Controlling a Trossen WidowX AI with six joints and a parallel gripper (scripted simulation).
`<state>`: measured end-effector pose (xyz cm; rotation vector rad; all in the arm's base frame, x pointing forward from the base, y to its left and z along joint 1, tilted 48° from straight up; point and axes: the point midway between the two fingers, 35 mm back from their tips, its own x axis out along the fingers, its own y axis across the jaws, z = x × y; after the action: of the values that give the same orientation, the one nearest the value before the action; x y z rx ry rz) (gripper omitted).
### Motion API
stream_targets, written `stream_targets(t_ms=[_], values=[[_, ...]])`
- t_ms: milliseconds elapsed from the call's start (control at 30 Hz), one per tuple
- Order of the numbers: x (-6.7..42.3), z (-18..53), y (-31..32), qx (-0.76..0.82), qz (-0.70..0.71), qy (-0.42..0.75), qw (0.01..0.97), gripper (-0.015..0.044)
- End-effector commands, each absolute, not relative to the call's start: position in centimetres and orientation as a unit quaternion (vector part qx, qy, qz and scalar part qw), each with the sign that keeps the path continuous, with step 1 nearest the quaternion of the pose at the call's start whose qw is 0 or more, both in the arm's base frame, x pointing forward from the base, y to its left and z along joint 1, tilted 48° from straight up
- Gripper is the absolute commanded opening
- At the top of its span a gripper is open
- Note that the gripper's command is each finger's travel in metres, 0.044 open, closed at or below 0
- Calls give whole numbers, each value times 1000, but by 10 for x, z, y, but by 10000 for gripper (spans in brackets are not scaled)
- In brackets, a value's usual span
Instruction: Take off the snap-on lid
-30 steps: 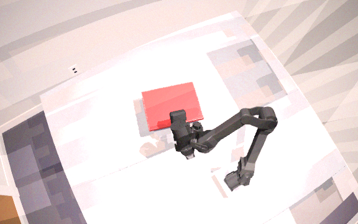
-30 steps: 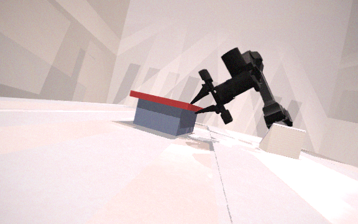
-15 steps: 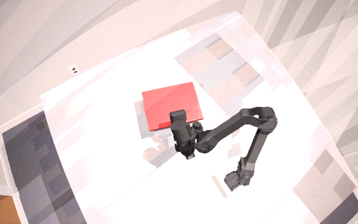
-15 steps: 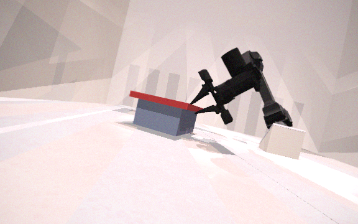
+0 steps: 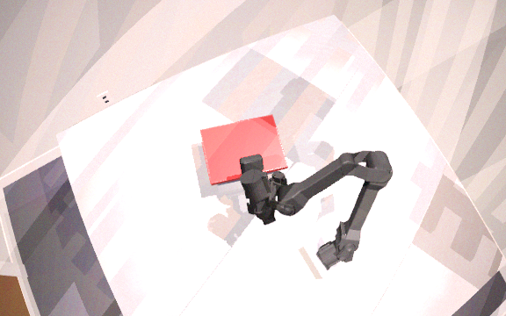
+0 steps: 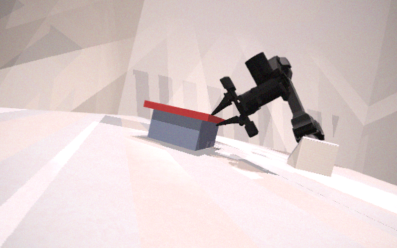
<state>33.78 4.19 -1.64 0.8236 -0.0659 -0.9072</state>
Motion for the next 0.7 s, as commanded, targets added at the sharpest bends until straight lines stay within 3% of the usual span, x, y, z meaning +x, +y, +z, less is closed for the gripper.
stream_targets(t_ms=[0, 667], values=[[338, -14, 44, 387, -423, -32, 818, 0], [338, -11, 48, 388, -423, -32, 818, 0]])
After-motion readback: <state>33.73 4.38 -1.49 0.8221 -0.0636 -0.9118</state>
